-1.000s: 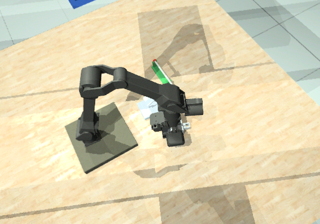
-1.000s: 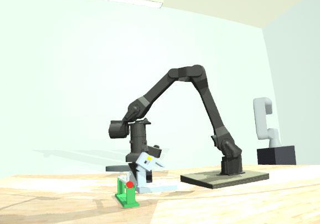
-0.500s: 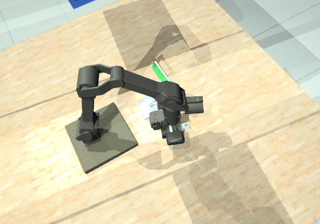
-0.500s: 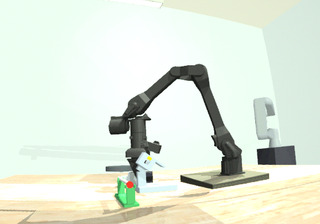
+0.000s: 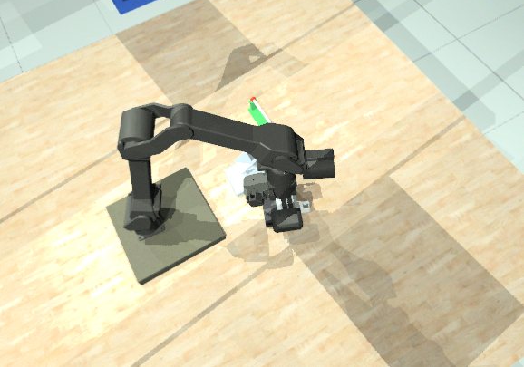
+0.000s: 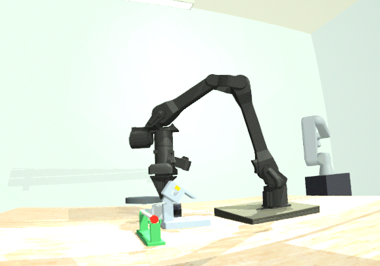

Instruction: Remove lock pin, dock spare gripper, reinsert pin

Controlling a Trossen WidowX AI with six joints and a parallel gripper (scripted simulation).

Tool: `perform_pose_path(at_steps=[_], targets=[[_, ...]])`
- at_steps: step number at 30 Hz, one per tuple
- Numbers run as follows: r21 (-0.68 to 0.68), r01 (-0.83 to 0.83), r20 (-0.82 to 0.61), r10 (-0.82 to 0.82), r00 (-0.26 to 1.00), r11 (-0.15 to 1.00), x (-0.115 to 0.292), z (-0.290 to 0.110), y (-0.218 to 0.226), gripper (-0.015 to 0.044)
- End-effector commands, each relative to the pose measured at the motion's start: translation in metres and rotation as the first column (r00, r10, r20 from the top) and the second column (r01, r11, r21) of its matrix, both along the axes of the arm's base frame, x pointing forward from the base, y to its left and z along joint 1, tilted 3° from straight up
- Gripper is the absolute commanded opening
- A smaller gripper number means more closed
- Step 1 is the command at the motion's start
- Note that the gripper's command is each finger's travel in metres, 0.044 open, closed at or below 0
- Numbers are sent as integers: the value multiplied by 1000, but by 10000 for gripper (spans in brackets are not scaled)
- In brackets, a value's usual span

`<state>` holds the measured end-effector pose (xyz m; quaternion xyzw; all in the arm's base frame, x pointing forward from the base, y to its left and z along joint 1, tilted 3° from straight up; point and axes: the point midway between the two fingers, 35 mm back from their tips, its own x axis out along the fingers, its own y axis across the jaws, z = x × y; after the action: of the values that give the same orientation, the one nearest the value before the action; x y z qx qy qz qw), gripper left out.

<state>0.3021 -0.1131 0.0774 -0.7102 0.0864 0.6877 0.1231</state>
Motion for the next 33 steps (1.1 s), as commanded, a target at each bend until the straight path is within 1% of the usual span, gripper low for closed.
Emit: perform_pose_path(at_steps=[1, 16, 20, 26, 30, 31, 33], targets=[[1, 0, -2, 0, 1000, 1000, 0, -1, 0, 440], [1, 0, -2, 0, 1000, 1000, 0, 0, 0, 440], [1, 0, -2, 0, 1000, 1000, 0, 15, -1, 440], [1, 0, -3, 0, 1000, 1000, -2, 54, -2, 440], [1, 0, -3, 0, 1000, 1000, -3, 59, -2, 440], [-4, -12, 10, 12, 1000, 1000, 0, 52, -3, 440], [-19, -136, 34, 137, 990, 990, 0, 52, -3, 440]])
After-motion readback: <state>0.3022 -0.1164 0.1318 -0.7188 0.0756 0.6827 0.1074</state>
